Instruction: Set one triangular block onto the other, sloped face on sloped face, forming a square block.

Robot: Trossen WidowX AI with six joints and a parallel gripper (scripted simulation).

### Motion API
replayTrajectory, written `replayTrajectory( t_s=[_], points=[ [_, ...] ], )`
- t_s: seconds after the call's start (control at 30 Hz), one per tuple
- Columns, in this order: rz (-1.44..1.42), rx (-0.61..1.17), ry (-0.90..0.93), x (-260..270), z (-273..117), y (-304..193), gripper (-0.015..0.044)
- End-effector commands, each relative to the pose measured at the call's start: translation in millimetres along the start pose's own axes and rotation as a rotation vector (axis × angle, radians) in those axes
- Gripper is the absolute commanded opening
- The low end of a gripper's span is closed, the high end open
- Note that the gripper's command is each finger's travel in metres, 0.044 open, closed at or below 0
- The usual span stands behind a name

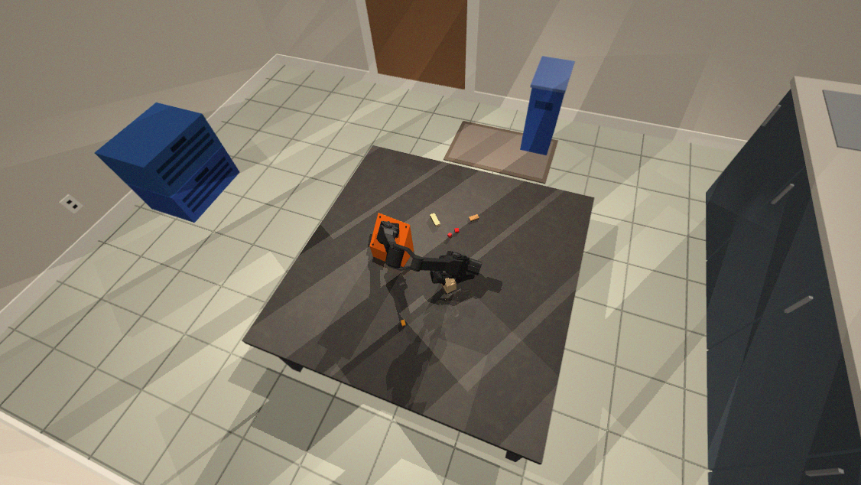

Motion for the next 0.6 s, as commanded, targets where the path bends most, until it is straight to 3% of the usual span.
replayTrajectory(
  t_s=[0.0, 0.57],
  points=[
    [-0.01, 0.003, 0.004, 1.5, 2.9, 2.6, 0.0],
    [-0.01, 0.003, 0.004, 2.1, 5.6, 3.7, 0.0]
  ],
)
Point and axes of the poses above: the point midway between the two fingers, 35 mm back from their tips, its own z axis out along the fingers, its own x axis across the jaws, y = z × x, the point moved 4 cm from there along -z, back along the fingers, and after that the axes turned 12 degrees about z, right-handed, at the moved point
